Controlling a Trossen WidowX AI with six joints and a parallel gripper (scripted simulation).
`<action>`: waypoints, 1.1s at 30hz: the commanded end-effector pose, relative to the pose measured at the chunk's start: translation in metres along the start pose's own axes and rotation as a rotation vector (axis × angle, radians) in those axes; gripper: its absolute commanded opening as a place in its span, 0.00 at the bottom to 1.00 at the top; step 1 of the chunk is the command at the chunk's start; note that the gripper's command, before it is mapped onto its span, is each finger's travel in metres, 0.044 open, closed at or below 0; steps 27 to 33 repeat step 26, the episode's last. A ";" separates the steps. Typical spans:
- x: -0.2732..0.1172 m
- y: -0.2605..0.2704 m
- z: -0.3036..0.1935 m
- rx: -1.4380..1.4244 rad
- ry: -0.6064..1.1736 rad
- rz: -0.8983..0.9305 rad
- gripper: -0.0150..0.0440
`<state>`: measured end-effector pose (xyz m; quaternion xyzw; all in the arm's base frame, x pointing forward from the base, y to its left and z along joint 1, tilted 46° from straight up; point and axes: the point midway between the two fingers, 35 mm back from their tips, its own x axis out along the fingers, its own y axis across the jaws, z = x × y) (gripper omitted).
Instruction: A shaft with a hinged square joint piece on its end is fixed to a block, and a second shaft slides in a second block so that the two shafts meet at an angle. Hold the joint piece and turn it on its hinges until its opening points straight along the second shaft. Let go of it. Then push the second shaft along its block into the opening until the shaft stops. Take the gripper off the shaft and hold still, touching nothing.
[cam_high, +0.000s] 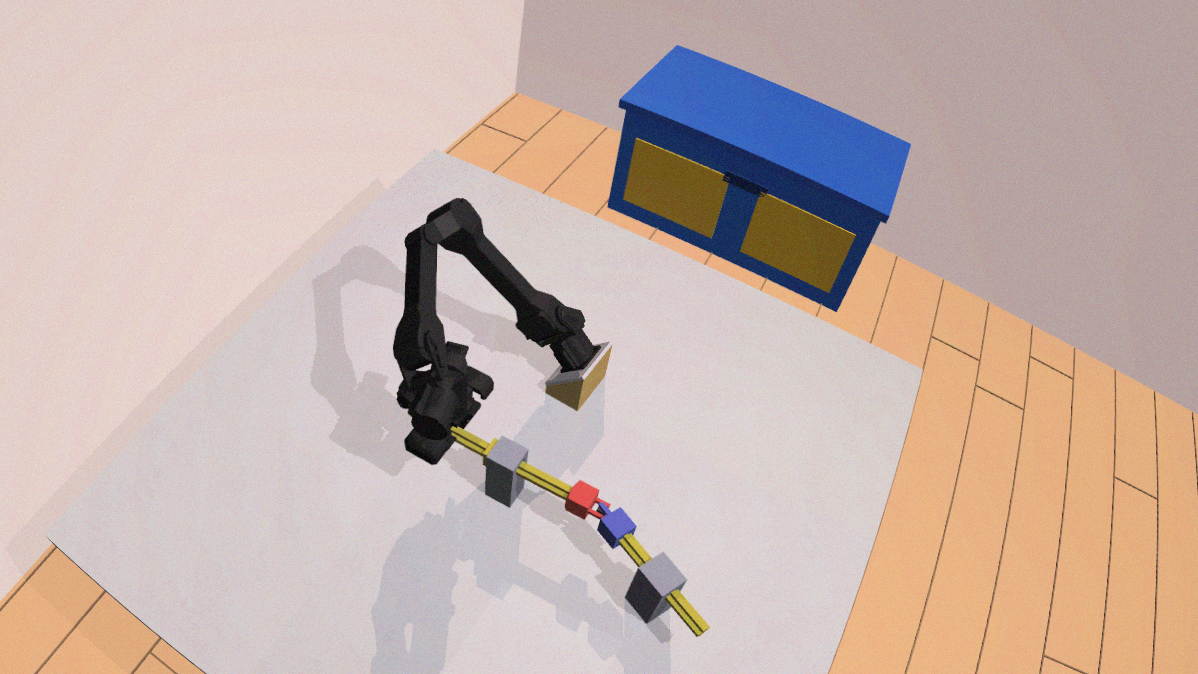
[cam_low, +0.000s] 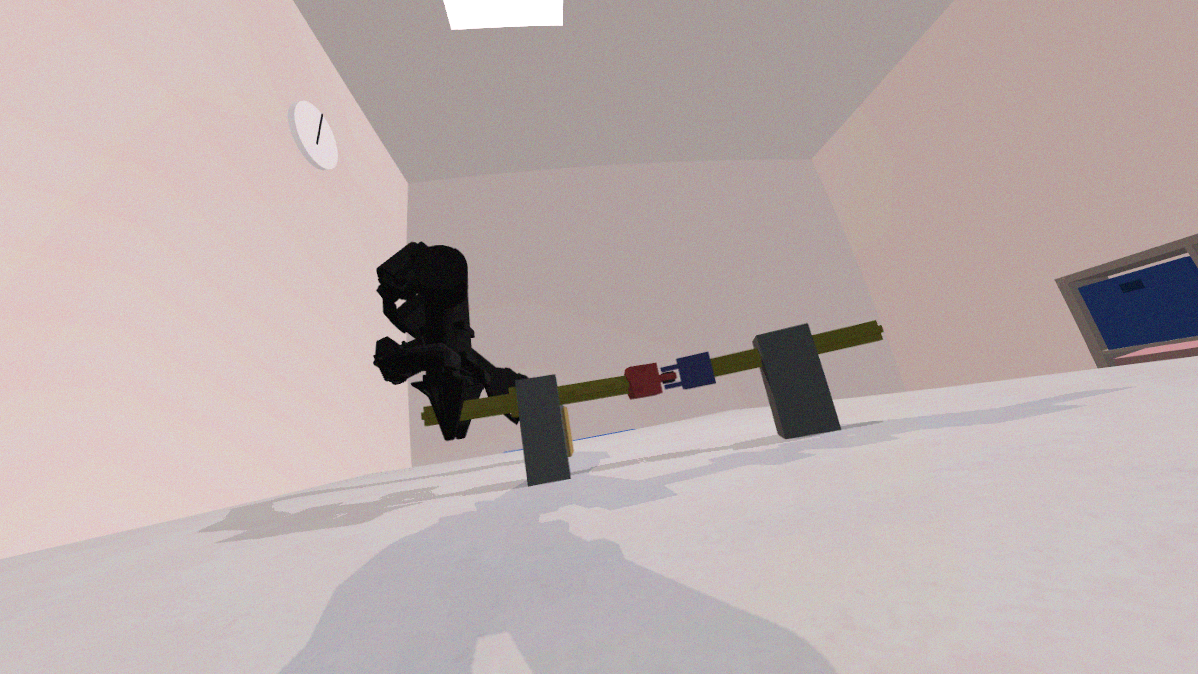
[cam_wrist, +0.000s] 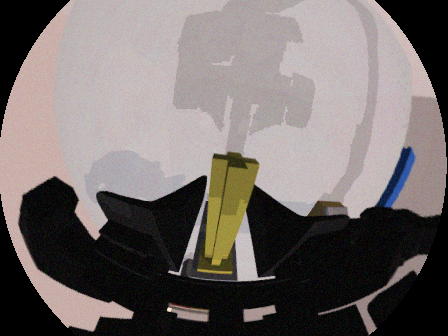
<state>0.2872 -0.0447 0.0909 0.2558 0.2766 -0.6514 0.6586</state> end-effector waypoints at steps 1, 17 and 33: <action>0.000 0.000 0.000 -0.003 0.002 0.000 0.72; 0.000 0.000 0.000 -0.003 0.002 0.000 1.00; -0.031 0.000 0.000 -0.001 0.001 -0.001 1.00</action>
